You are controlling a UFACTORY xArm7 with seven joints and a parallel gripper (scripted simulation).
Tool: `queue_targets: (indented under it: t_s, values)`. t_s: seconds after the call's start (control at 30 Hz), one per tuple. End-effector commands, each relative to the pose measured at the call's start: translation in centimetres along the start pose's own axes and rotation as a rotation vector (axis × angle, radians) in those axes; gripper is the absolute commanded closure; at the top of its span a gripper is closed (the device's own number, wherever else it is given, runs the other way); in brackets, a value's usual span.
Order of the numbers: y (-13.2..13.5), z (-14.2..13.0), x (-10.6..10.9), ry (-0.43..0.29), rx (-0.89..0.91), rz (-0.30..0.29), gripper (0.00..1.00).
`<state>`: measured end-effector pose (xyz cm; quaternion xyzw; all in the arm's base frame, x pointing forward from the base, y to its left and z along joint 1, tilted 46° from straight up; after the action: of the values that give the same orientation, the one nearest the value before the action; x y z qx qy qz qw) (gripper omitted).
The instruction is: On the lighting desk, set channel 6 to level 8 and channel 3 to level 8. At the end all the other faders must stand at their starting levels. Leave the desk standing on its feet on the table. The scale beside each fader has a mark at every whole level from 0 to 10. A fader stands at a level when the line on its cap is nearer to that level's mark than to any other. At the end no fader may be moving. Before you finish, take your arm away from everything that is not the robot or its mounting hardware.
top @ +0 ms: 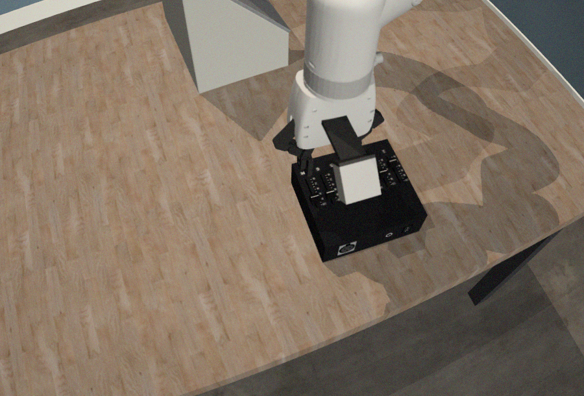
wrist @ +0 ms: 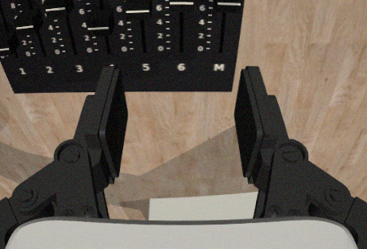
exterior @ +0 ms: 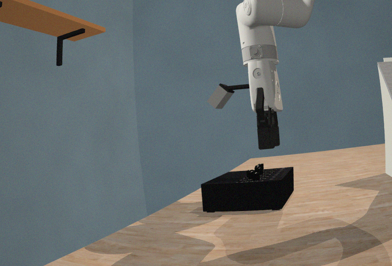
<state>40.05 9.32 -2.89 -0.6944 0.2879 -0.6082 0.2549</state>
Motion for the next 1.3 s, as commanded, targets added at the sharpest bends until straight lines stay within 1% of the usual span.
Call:
queue_targets:
  t_s: [0.0,0.17,0.47,0.53,0.67,0.8,1.27]
  values:
    - [0.1,0.1,0.5,0.005,-0.001,-0.002,0.00]
    - [0.1,0.1,2.1,0.005,-0.001,-0.002,0.00]
    - [0.1,0.1,6.3,0.005,-0.001,-0.002,0.00]
    - [0.1,0.1,6.3,0.005,-0.001,-0.002,0.00]
    - [0.1,0.1,7.5,0.005,-0.001,-0.002,0.00]
    - [0.1,0.1,8.0,0.005,-0.001,-0.002,0.00]
    - [0.1,0.1,8.0,0.005,-0.001,-0.002,0.00]
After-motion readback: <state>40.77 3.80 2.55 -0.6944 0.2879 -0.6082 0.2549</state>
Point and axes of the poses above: the point where the finger pads meet when closed, its own x axis back along the fingers, its own y axis across the jaws, z = x × y, the point moved 1 cm from there along x, back along the fingers, and after that the axes turned 4 degrees about -x, right-handed, at the moved point
